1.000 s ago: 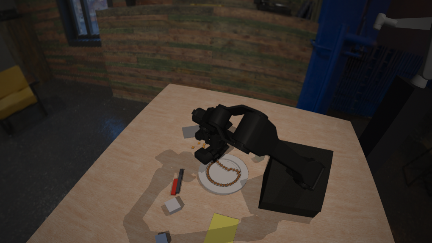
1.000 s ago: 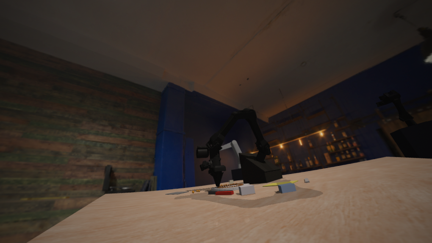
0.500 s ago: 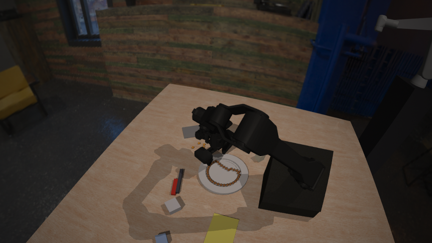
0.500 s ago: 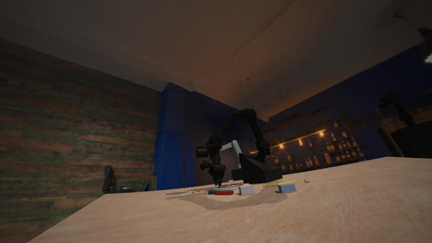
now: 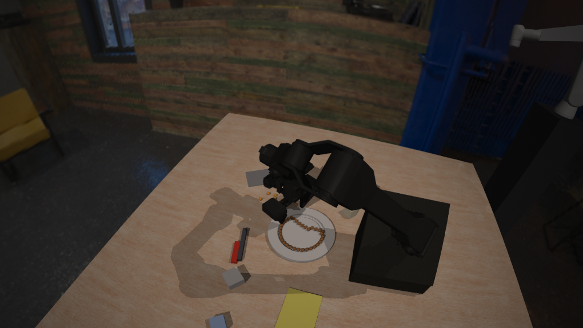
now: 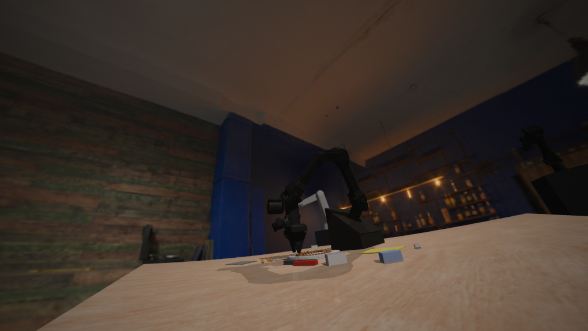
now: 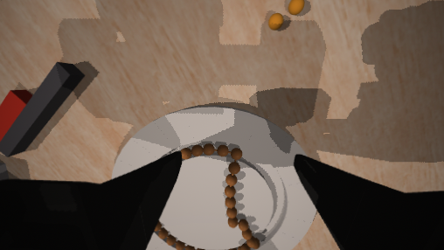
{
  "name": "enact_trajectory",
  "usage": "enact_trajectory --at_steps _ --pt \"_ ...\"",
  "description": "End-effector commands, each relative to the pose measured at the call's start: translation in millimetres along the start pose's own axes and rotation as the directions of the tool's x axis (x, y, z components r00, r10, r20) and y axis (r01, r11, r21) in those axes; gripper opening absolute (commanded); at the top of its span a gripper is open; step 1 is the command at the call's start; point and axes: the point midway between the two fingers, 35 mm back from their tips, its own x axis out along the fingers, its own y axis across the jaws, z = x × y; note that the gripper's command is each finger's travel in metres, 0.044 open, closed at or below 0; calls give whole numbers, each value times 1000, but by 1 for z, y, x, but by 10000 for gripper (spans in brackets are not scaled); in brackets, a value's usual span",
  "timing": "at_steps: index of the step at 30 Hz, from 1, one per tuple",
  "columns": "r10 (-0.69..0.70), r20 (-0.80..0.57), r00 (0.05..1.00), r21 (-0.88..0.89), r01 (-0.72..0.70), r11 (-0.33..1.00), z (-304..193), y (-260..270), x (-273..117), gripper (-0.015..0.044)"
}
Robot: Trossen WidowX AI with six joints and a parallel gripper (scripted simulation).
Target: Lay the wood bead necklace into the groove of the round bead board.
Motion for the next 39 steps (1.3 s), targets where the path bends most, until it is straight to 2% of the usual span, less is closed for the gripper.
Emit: enact_trajectory --at_steps 1,7,14,19,27,30,39 --pt "-4 0 1000 -5 4 1000 0 -1 0 440" --pt "-4 0 1000 -5 4 1000 0 -1 0 440" --pt "-5 0 1000 161 5 987 -11 2 -31 256" --pt "-5 0 1000 167 5 986 -12 2 -32 125" --pt "-4 -1 1000 167 5 986 -12 2 -16 120" --pt "-3 10 1000 157 2 988 -9 2 -24 120" --pt "-3 6 1000 161 2 987 -10 2 -12 120"
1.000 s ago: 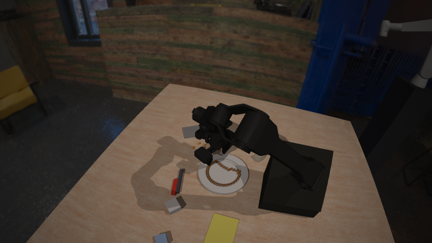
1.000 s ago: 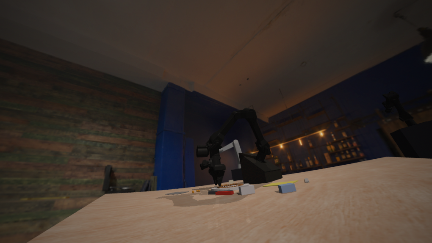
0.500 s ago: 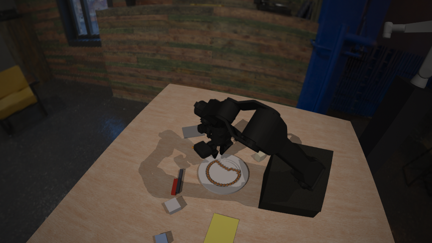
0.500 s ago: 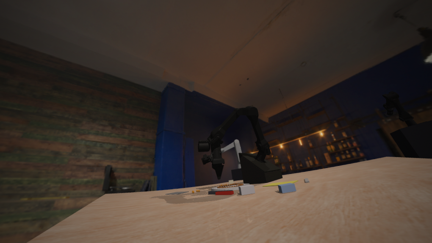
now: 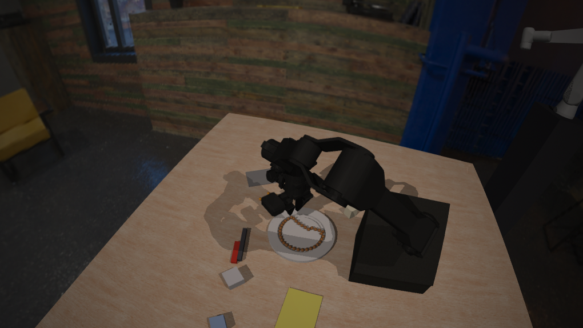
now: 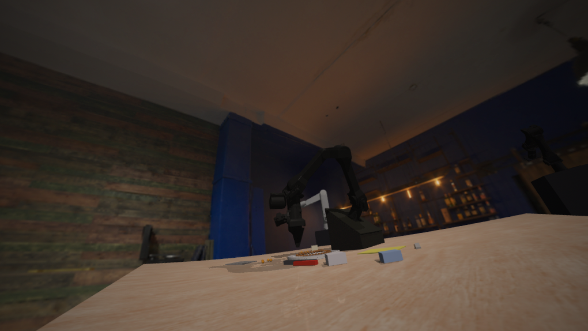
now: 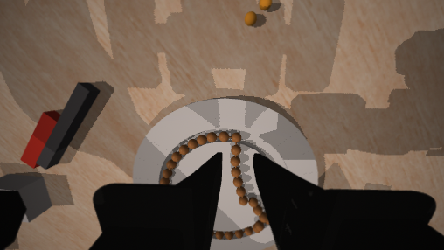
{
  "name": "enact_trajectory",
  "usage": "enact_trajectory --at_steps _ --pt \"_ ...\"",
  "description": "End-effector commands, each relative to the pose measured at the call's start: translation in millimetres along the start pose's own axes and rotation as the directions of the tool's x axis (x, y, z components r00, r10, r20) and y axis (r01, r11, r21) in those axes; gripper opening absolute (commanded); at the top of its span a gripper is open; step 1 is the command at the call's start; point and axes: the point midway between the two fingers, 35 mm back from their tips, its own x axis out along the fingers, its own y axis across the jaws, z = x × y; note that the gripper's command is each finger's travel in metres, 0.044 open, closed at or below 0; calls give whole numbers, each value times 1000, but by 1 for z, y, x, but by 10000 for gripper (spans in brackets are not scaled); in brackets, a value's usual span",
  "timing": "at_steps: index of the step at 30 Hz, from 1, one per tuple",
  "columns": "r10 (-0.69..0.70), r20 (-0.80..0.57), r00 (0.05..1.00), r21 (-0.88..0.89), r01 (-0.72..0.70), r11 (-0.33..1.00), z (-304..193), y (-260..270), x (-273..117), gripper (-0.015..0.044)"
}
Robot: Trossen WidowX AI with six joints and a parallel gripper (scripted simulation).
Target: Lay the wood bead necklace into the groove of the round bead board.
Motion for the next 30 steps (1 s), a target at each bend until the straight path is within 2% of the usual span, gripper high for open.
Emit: enact_trajectory --at_steps 1,19,24,30 --pt "0 -9 1000 7 0 1000 -2 0 9 120" --pt "-1 -16 1000 12 1 1000 -5 0 28 120" --pt "-3 -11 1000 6 3 1000 -3 -1 26 0" --pt "-3 -11 1000 6 3 1000 -3 -1 26 0"
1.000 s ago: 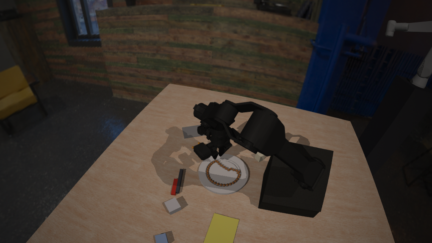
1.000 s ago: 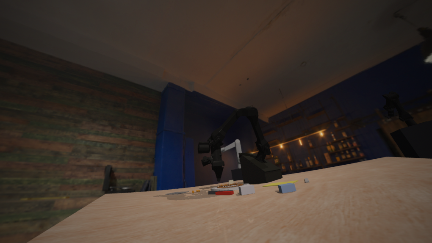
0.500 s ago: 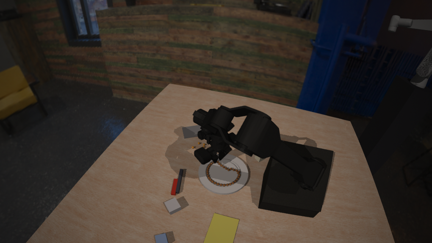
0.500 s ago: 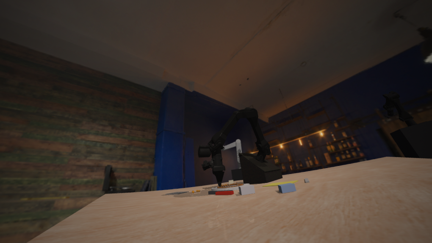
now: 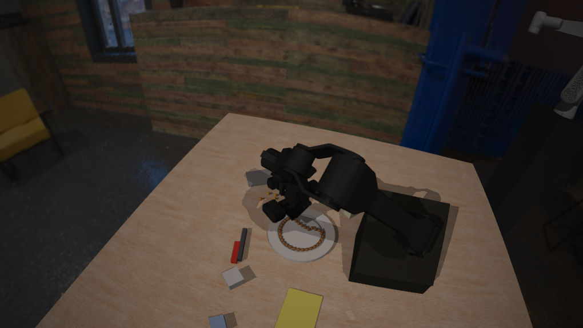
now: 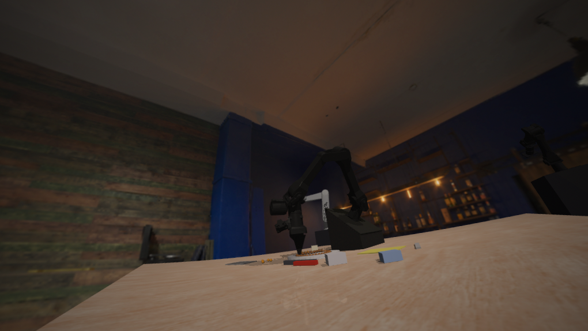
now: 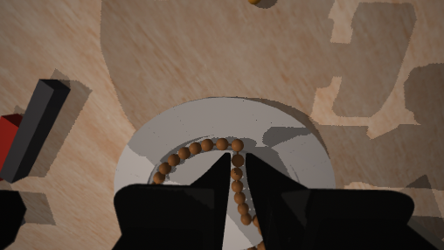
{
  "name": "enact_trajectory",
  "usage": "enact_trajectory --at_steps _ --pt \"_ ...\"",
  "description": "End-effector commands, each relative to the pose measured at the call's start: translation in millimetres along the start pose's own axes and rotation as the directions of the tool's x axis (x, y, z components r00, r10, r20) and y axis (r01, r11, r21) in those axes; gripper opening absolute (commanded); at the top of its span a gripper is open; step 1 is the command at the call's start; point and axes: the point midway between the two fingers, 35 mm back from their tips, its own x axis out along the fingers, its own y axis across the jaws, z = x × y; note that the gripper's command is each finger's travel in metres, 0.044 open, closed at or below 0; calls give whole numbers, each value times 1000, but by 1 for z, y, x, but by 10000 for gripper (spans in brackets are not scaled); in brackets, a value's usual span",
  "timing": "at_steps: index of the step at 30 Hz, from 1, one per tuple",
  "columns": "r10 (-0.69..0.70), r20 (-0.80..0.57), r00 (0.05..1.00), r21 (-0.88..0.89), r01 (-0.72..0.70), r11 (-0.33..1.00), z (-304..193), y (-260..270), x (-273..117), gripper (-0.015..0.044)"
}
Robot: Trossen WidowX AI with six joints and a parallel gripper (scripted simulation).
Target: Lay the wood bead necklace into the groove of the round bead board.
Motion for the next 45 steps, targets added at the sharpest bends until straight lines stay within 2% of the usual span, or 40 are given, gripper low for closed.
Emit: enact_trajectory --at_steps 1,45 --pt "0 0 1000 -1 0 1000 0 0 0 0" --pt "1 -4 1000 5 -1 1000 8 -12 -1 0"
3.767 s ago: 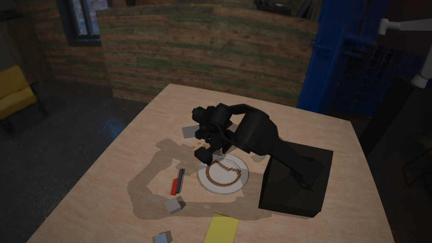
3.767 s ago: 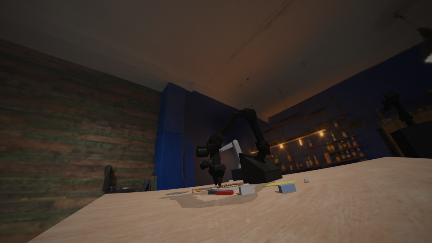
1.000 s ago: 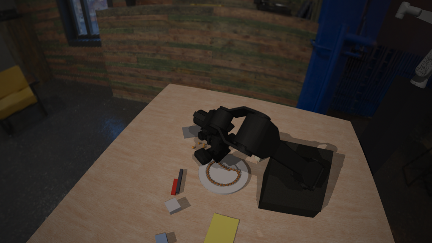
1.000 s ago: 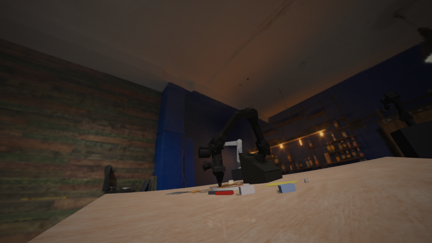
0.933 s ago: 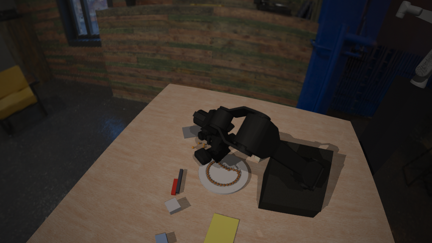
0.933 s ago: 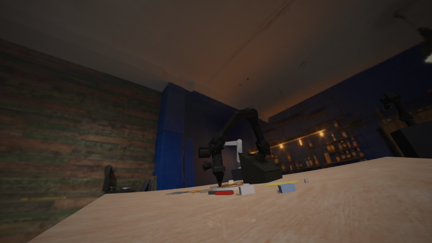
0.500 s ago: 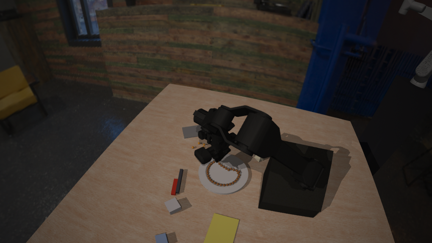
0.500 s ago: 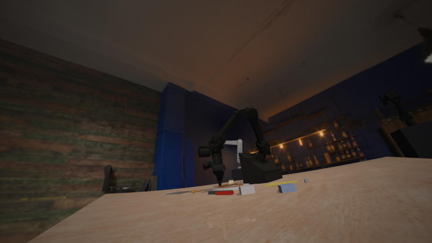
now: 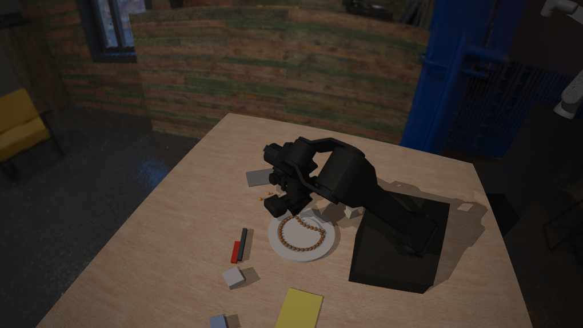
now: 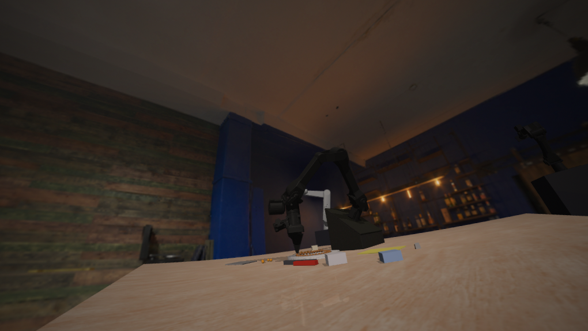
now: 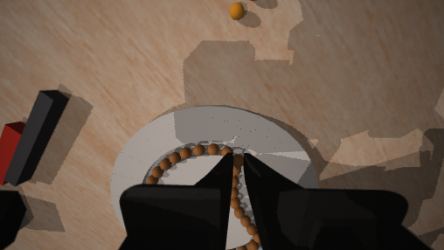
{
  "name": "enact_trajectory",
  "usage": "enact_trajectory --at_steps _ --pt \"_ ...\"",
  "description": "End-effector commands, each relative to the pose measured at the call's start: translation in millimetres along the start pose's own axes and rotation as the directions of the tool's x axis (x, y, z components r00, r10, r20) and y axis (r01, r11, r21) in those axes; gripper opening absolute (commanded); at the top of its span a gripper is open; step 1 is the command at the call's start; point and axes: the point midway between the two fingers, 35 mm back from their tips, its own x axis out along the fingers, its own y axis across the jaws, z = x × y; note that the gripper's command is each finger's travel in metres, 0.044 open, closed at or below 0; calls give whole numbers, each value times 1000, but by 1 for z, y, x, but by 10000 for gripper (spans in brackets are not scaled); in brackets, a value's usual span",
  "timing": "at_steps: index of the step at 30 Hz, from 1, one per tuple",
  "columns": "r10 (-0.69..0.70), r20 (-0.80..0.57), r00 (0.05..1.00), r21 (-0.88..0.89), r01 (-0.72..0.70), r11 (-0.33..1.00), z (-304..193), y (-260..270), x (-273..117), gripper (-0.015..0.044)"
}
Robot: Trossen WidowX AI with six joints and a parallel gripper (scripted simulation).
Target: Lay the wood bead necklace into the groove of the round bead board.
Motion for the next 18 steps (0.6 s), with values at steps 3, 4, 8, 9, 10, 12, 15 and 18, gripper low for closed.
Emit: enact_trajectory --at_steps 3,4,8,9,10,12,15,18 --pt "-3 -1 1000 -4 3 1000 0 -1 7 0" --pt "-3 -1 1000 -4 3 1000 0 -1 8 0" --pt "-1 3 1000 -9 1 1000 1 -1 4 52" --pt "-1 3 1000 -9 1 1000 1 -1 4 79" --pt "-1 3 1000 -9 1 1000 1 -1 4 105" --pt "-1 3 1000 -9 1 1000 1 -1 4 158" --pt "-1 3 1000 -9 1 1000 1 -1 4 236" --pt "-1 3 1000 -9 1 1000 1 -1 4 315"
